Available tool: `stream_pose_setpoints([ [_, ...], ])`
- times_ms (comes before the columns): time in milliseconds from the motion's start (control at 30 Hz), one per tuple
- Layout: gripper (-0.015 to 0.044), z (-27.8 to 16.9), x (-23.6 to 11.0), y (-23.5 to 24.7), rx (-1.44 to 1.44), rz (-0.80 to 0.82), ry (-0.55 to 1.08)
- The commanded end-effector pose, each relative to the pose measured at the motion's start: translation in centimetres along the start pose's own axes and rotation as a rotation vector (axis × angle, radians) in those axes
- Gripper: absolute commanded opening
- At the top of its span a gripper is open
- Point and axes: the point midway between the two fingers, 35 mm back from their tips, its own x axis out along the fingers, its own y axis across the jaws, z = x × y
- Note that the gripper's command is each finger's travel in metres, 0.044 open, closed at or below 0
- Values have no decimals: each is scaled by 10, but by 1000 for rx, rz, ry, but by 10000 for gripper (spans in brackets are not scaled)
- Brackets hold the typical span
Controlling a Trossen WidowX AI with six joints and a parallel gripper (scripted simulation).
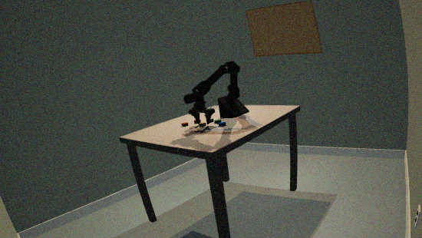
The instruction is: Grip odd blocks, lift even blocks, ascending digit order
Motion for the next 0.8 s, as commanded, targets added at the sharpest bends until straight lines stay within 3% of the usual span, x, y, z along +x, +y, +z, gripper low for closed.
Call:
stream_pose_setpoints([
  [0,400,1,-11,0,2,1,-2],
  [67,400,1,-33,0,2,0,-2],
  [200,400,0,-36,0,2,0,-2],
  [267,348,2,-46,-1,2,-2,-2],
  [433,216,1,-115,-1,3,-3,-1],
  [567,120,0,-117,-1,3,-3,-1],
  [767,120,0,-117,-1,3,-3,-1],
])
